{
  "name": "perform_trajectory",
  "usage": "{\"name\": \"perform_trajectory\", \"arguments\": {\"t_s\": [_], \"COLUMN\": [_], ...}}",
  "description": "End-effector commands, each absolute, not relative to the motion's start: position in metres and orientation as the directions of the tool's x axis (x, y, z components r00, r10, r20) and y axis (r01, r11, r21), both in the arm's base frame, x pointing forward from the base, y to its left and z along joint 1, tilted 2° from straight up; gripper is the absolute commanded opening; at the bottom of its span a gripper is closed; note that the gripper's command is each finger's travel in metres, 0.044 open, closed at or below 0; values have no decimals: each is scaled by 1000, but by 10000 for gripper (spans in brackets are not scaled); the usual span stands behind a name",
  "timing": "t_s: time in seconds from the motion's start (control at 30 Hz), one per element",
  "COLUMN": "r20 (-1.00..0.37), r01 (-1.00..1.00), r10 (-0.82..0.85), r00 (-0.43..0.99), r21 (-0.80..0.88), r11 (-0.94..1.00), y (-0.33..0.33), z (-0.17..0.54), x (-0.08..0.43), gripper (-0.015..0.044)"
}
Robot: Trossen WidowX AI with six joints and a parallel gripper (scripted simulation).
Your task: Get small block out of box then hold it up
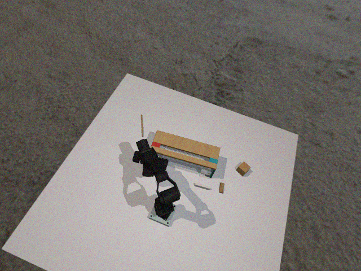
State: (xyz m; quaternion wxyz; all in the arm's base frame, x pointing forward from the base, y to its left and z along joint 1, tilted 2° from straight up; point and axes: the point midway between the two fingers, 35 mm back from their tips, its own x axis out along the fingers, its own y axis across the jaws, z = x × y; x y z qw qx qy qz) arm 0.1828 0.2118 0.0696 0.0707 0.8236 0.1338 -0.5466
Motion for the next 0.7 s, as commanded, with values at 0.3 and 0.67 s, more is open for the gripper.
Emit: {"name": "perform_trajectory", "arguments": {"t_s": [0.3, 0.67], "r20": [-907, -876], "r01": [489, 656], "r10": [230, 316], "r00": [352, 364], "r21": [-31, 0], "r11": [-872, -755], "y": [195, 172], "z": [124, 173], "x": [195, 198], "gripper": [0, 0]}}
